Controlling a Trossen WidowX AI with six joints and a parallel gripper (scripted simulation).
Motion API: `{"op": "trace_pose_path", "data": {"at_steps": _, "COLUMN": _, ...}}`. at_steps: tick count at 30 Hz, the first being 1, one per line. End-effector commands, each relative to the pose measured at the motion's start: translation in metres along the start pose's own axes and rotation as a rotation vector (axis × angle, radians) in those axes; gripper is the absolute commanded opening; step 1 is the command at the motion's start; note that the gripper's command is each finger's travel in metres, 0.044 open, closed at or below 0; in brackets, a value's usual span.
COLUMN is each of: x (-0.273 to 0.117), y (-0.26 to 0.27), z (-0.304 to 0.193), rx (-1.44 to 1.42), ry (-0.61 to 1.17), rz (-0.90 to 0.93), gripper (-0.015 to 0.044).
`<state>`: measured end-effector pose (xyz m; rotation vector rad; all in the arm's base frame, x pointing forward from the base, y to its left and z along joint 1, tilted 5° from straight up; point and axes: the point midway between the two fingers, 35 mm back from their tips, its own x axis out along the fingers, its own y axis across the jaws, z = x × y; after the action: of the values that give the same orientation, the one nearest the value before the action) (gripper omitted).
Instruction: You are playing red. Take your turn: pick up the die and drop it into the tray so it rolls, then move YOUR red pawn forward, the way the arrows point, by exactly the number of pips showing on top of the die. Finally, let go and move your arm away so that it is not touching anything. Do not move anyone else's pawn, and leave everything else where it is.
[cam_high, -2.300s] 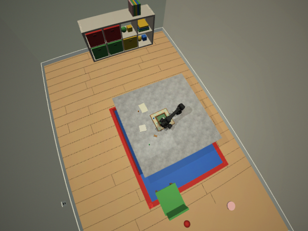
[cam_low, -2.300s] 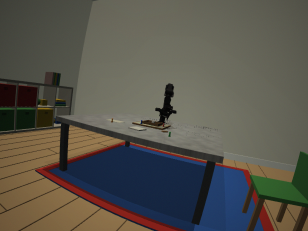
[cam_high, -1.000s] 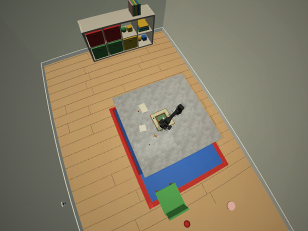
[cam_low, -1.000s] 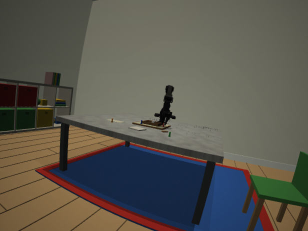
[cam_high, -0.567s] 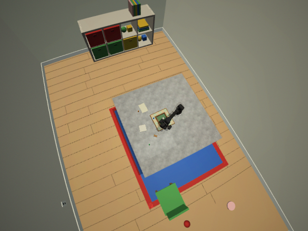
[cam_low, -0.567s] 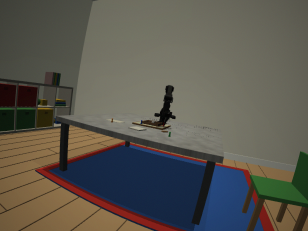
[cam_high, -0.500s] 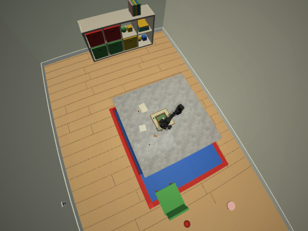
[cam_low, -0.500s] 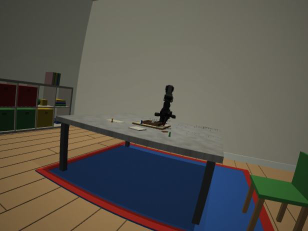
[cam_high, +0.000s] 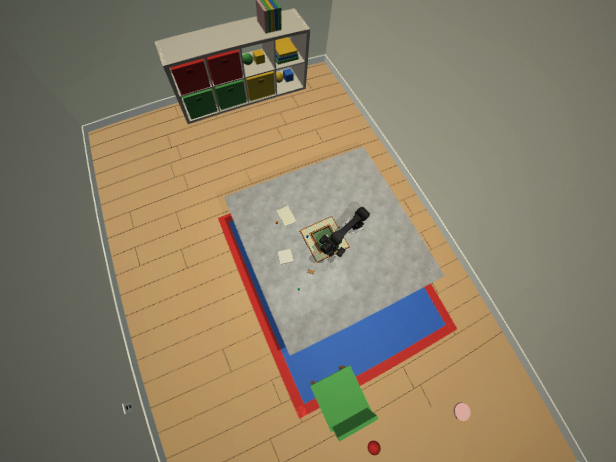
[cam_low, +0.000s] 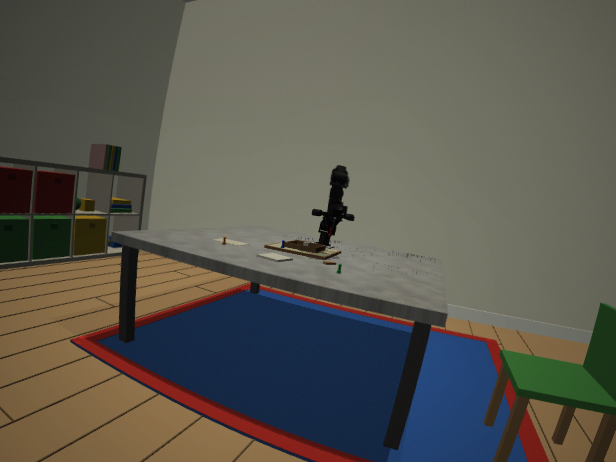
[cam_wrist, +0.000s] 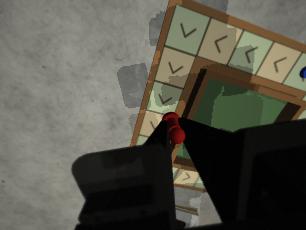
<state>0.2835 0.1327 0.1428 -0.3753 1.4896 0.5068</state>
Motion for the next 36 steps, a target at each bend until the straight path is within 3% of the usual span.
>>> {"op": "trace_pose_path", "data": {"at_steps": 1, "x": -0.027, "y": 0.001, "z": -0.001, "rx": -0.004, "ry": -0.014, "rz": -0.005, "gripper": 0.0000}}
{"op": "trace_pose_path", "data": {"at_steps": 11, "x": -0.044, "y": -0.001, "z": -0.007, "rx": -0.004, "ry": -0.013, "rz": -0.005, "gripper": 0.0000}}
{"op": "trace_pose_path", "data": {"at_steps": 36, "x": -0.011, "y": -0.059, "z": -0.105, "rx": -0.004, "ry": -0.003, "rz": -0.014, "gripper": 0.0000}}
